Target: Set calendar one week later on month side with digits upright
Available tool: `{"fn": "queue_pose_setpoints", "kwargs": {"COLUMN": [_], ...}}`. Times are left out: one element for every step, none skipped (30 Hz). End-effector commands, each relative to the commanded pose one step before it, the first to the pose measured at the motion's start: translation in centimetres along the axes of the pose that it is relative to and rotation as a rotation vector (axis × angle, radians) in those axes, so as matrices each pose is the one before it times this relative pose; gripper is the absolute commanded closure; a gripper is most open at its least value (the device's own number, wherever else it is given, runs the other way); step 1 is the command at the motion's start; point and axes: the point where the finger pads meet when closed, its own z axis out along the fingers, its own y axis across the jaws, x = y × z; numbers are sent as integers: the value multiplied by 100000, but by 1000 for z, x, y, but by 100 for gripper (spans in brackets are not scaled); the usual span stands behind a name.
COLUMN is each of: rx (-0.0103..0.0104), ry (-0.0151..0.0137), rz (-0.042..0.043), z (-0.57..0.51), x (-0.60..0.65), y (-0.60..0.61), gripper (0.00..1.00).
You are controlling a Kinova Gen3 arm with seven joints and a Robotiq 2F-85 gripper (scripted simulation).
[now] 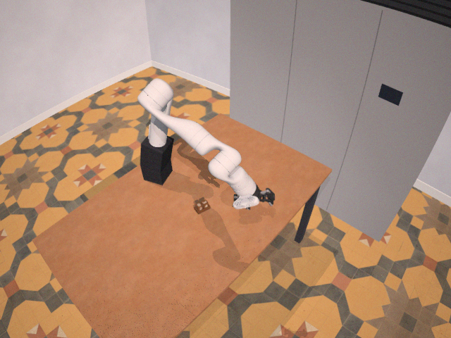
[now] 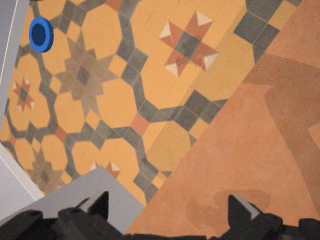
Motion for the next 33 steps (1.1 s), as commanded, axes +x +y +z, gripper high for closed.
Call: {"fn": "queue_pose_setpoints", "kwargs": {"rx": [-932,-679,-738,-795,-849,-900,-946,-987,-1023,-1052,-1074,-1088,-1093,-1090,-1077,-1055,0,0,0,0,0,0,0,0,0,0,-1024,0,0,0,0,0,0], "ry": [-925,17,42,75,114,160,214,275,343,417,498,584,674,767,862,956,0,0,0,0,0,0,0,0,0,0,1049,0,0,0,0,0,0], "rz": [-507,1373,1507,1642,1776,1909,2039,2166,2288,2404,2513,2614,2706,2788,2858,2917,0,0,0,0,0,0,0,0,0,0,2962,0,0,0,0,0,0], "z": [709,671,714,751,782,806,823,833,834,828,814,792,764,729,687,641,0,0,0,0,0,0,0,0,0,0,591,0,0,0,0,0,0], "x": [-917,-395,-424,-451,-473,-491,-504,-511,-511,-504,-490,-468,-440,-404,-361,-312,0,0,0,0,0,0,0,0,0,0,-258,0,0,0,0,0,0], "y": [61,341,391,446,504,566,631,698,766,834,902,968,1031,1089,1142,1189,0,0,0,0,0,0,0,0,0,0,1227,0,0,0,0,0,0], "gripper": [0,0,0,0,0,0,0,0,0,0,0,0,0,0,0,0,0,0,0,0,0,0,0,0,0,0,0,0,0,0,0,0,0]}}
